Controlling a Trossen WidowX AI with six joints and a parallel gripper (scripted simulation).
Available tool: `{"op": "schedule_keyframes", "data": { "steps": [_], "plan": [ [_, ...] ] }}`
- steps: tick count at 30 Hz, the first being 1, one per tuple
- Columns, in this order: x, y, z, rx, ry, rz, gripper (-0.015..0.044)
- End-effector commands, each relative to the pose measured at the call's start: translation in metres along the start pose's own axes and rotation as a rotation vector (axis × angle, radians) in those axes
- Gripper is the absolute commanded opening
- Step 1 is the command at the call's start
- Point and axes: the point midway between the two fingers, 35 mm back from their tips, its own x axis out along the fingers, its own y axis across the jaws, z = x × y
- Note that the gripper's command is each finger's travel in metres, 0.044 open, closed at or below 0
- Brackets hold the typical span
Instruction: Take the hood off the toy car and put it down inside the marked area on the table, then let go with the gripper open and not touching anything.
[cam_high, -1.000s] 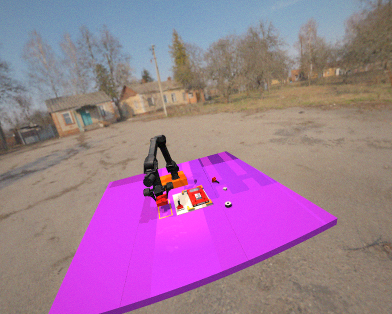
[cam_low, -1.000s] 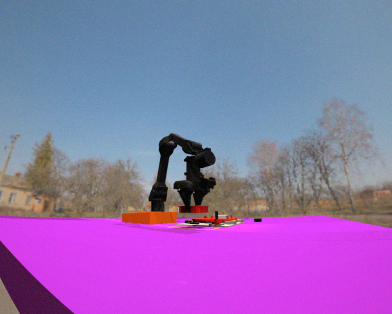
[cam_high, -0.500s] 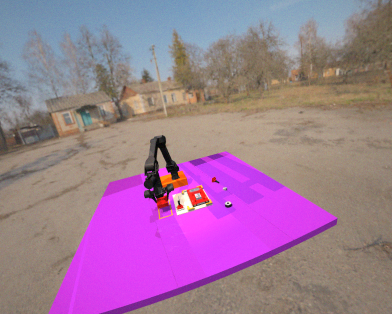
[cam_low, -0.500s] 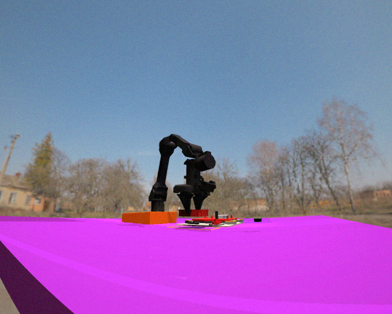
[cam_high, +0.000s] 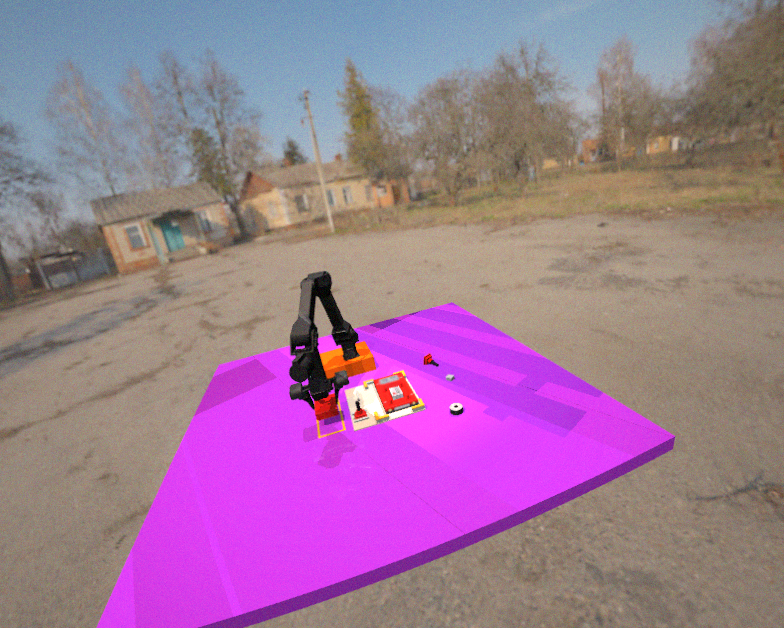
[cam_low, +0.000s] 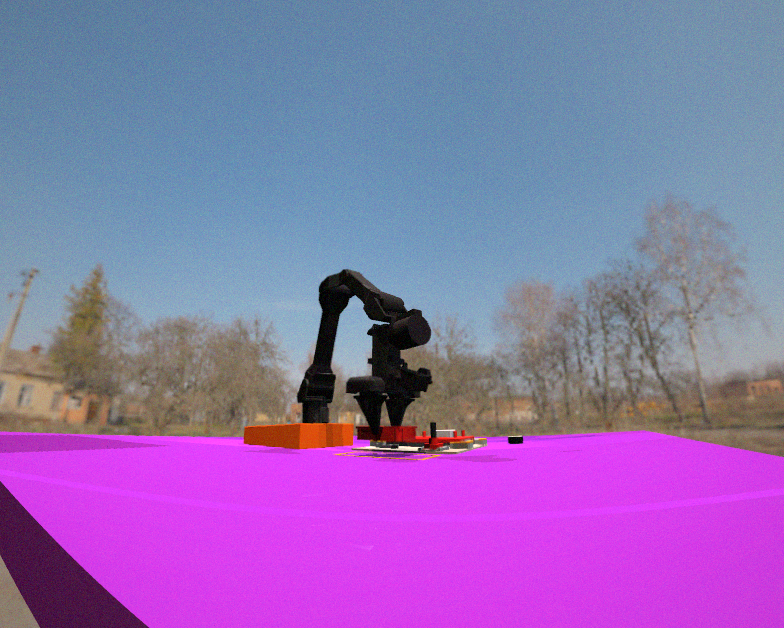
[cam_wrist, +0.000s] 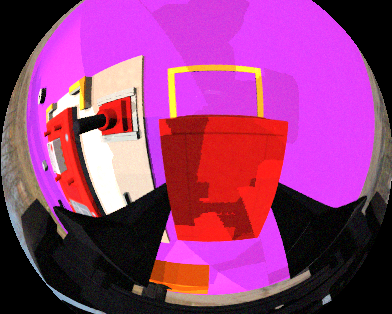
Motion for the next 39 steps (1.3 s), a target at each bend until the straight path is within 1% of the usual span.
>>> {"op": "schedule_keyframes", "data": {
  "steps": [1, 39],
  "plan": [
    [0.004, 0.000, -0.001, -0.004, 0.001, -0.002, 0.0000],
    [0.023, 0.000, -0.001, -0.004, 0.001, -0.002, 0.0000]
  ]
}}
